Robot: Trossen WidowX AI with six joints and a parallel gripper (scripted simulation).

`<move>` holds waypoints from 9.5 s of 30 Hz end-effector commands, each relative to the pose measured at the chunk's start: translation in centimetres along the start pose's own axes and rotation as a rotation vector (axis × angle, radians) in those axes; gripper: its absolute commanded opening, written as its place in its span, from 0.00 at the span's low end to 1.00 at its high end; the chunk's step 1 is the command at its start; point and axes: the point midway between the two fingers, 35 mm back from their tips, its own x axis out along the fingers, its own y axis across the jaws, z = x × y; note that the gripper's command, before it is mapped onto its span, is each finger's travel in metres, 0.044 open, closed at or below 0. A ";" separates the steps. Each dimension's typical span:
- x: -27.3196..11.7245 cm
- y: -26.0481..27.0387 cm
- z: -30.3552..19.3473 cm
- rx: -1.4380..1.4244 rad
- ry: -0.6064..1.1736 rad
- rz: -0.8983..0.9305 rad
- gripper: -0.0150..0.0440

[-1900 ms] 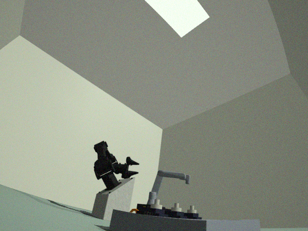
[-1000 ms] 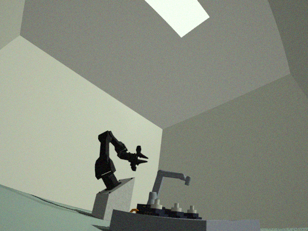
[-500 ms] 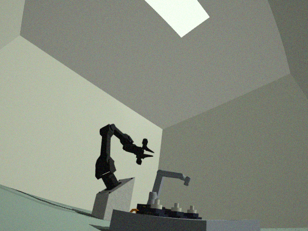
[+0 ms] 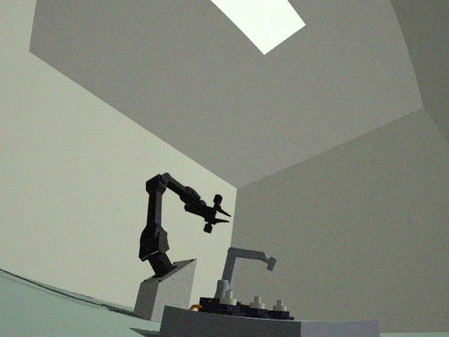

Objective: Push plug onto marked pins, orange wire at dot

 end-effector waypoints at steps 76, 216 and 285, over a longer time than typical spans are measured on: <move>10.9 -16.9 -33.5 1.328 -0.015 -0.023 0.45; 14.0 16.6 -71.5 1.838 1.620 0.196 0.45; 13.7 19.3 -48.0 1.680 1.528 0.369 0.25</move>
